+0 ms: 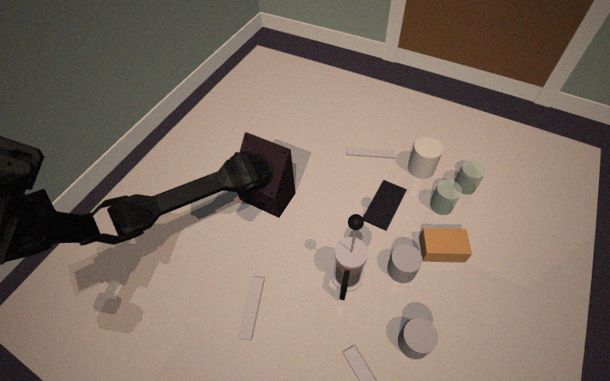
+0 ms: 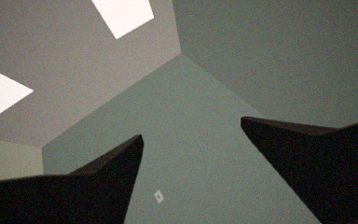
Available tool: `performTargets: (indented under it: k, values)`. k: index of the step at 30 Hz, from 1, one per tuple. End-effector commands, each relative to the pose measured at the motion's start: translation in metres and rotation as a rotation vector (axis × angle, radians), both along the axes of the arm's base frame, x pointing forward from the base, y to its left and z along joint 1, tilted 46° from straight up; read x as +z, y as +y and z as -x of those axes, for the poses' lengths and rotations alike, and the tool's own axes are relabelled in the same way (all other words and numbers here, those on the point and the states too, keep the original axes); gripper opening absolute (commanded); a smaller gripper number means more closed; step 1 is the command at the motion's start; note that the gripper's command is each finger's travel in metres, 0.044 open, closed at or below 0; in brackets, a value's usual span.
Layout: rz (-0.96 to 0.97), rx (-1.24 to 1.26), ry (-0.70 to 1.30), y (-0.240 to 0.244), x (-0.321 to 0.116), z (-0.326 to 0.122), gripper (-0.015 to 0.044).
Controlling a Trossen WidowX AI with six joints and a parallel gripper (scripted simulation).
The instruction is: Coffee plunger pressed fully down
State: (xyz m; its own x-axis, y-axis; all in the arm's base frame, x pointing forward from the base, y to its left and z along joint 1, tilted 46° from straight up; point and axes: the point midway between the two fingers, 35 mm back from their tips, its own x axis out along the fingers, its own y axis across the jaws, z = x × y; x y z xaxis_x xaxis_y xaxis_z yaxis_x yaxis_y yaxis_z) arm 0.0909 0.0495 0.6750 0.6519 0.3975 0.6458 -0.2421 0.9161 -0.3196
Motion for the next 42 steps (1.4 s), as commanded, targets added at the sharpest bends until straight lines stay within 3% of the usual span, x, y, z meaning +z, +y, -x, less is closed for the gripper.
performTargets:
  k: [1,9,17,24,31,42]
  values:
    - [0.015,0.009,0.128,0.024,-0.023,-0.026,0.044]
    - [0.084,-0.017,0.424,0.083,-0.093,-0.083,0.044]
    - [0.143,-0.199,0.8,0.129,-0.215,-0.137,0.044]
    - [0.206,-0.515,1.018,0.134,-0.336,-0.157,0.044]
    - [0.336,-0.939,0.941,0.102,-0.44,-0.145,0.044]
    - [0.381,-0.998,0.877,0.082,-0.47,-0.141,0.044]
